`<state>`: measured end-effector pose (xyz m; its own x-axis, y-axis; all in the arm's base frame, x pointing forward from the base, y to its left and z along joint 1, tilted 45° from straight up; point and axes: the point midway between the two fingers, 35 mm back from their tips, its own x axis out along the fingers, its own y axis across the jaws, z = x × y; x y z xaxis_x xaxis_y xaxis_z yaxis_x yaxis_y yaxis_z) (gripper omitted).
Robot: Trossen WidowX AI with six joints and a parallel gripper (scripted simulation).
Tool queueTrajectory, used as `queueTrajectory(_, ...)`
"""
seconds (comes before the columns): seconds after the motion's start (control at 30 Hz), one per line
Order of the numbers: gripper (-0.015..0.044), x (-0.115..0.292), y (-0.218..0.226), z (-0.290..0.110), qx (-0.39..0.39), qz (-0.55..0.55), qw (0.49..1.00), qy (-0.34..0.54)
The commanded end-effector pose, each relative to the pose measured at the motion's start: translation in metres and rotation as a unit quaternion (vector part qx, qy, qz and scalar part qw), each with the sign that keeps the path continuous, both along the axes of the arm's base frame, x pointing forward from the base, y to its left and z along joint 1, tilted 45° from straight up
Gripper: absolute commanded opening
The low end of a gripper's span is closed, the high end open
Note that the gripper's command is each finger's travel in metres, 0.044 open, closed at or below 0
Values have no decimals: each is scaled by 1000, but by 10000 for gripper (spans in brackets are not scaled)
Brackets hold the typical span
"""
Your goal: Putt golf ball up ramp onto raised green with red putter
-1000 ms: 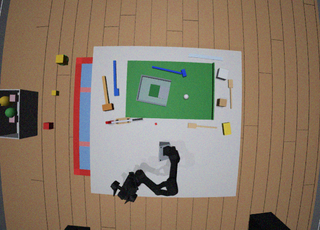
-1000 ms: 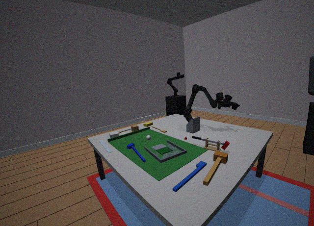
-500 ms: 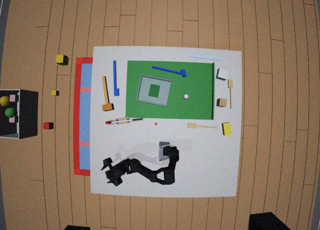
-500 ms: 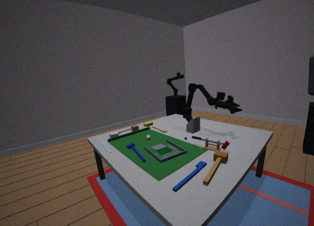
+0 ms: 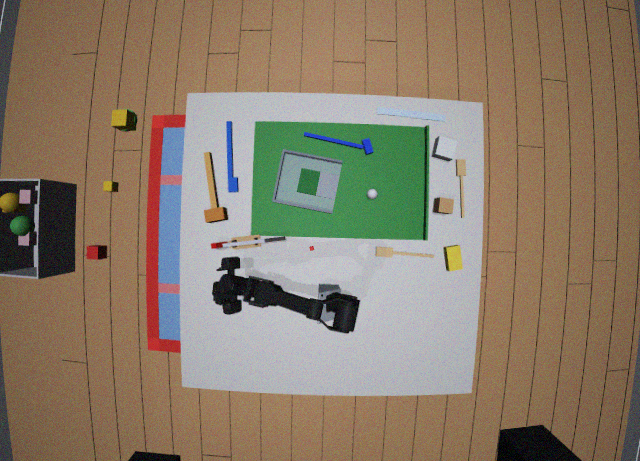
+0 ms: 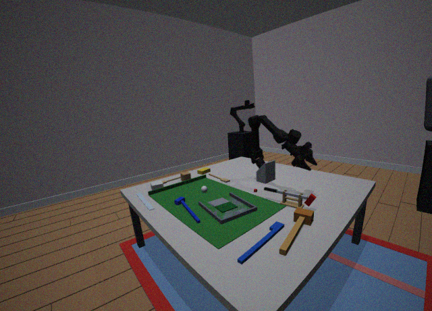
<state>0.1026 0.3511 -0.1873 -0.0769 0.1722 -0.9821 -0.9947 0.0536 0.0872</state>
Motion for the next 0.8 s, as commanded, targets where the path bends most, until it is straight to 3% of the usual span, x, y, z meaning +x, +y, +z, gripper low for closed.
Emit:
queueTrajectory(0.0, 440, 60, -45, 9, -95, 2, 995, -37)
queueTrajectory(0.33, 440, 139, -173, 50, -315, 67, 947, -2)
queueTrajectory(0.77, 440, 143, -196, 46, -328, 75, 942, 4)
